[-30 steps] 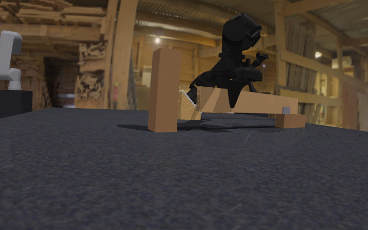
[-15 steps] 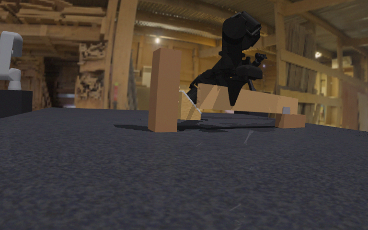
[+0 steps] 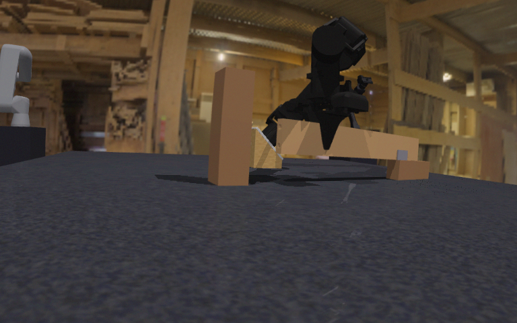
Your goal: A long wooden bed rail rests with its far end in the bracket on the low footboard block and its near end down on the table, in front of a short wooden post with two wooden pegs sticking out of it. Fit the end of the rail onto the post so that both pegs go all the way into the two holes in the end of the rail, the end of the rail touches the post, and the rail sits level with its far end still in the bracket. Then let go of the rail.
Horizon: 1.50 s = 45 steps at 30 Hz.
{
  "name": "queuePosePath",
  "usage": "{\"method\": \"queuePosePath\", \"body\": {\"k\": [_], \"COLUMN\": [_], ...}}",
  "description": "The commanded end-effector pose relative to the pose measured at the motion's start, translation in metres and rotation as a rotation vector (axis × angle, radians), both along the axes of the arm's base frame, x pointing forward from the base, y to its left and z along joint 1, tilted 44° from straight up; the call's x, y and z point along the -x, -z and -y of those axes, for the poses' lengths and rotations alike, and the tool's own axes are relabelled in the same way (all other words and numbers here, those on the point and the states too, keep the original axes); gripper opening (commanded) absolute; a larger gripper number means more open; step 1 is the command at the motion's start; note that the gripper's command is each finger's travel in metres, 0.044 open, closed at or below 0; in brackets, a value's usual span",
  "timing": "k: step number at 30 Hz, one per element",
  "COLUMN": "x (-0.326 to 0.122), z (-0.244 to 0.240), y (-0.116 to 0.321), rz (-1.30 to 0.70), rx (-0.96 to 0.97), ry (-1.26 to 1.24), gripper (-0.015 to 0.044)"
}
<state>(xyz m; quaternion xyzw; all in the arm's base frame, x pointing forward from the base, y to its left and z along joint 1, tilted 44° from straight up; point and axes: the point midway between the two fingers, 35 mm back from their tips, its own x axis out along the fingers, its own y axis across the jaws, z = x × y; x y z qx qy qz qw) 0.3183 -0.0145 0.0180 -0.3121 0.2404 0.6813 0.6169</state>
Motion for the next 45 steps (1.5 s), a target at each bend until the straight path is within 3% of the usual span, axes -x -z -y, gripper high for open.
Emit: {"method": "queuePosePath", "body": {"k": [1,45], "x": [0.0001,-0.0002], "z": [0.0017,0.0072], "y": [-0.0015,0.0038], "rz": [0.000,0.000], "rx": [0.003,0.003], "ry": [0.003,0.003], "gripper": [0.0000,0.0000]}}
